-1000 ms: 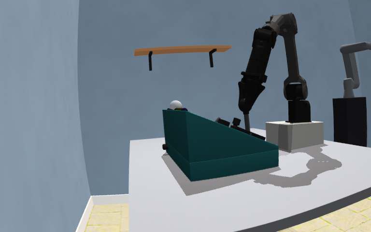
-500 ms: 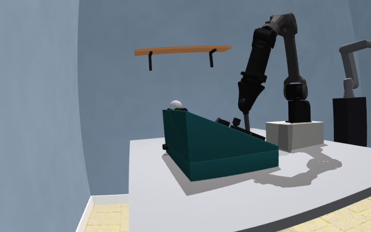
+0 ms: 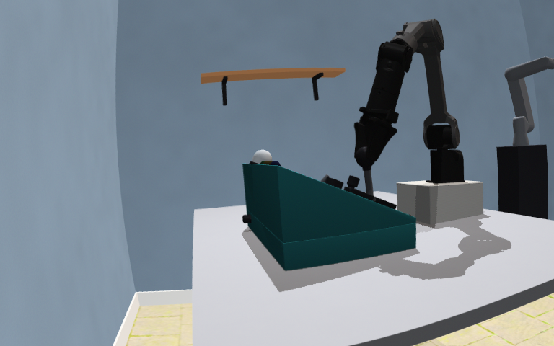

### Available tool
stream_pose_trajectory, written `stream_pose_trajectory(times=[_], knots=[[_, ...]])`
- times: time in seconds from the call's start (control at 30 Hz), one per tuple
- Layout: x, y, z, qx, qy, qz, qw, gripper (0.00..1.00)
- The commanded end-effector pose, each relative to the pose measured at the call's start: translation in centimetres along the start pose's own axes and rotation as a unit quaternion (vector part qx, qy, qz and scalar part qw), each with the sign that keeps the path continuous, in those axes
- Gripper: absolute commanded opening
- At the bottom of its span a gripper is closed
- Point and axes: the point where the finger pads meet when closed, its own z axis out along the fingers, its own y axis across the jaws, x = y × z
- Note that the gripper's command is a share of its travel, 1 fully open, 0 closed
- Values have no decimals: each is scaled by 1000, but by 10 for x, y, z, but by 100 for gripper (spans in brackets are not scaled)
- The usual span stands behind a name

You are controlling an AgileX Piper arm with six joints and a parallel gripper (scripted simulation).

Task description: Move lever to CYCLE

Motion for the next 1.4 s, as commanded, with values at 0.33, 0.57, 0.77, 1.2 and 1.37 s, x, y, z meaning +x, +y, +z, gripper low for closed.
stream_pose_trajectory(times=[0.33, 0.57, 0.77, 1.2, 1.37], knots=[[0, 0, 0, 0, 0, 0, 1000, 94], [0, 0, -1, 0, 0, 0, 1000, 94], [0, 0, -16, 0, 0, 0, 1000, 94], [0, 0, -75, 0, 0, 0, 1000, 94], [0, 0, -90, 0, 0, 0, 1000, 94]])
